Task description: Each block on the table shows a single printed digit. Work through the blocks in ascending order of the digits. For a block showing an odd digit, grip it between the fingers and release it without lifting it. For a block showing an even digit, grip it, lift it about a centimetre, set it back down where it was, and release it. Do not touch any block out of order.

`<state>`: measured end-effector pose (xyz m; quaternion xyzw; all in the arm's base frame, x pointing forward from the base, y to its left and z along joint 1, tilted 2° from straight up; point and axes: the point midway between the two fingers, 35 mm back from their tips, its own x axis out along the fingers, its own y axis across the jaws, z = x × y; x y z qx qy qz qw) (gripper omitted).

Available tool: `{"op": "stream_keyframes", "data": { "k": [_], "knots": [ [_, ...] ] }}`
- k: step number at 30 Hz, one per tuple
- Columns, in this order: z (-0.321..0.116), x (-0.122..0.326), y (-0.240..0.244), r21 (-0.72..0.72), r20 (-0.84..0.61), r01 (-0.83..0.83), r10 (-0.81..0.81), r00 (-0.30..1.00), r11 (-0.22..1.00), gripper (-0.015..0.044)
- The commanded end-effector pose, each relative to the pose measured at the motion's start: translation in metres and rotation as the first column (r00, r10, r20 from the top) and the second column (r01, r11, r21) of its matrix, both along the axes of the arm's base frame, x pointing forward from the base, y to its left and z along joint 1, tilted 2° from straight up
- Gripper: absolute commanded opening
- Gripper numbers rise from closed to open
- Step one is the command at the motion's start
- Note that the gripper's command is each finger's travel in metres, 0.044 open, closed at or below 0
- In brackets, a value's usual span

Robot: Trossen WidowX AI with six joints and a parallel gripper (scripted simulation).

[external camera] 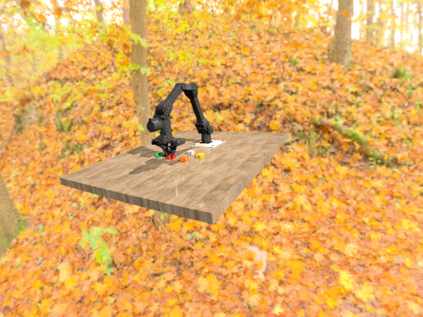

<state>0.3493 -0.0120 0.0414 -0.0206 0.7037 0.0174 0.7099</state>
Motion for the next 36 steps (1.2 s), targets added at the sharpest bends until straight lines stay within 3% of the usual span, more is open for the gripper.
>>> {"op": "stream_keyframes", "data": {
  "k": [1,36],
  "knots": [
    [0.003,0.000,0.000,0.000,-0.004,0.004,-0.004,1.000,1.000,0.0120],
    [-0.002,0.000,0.000,0.000,-0.004,0.004,-0.004,1.000,1.000,0.0120]
  ]
}}
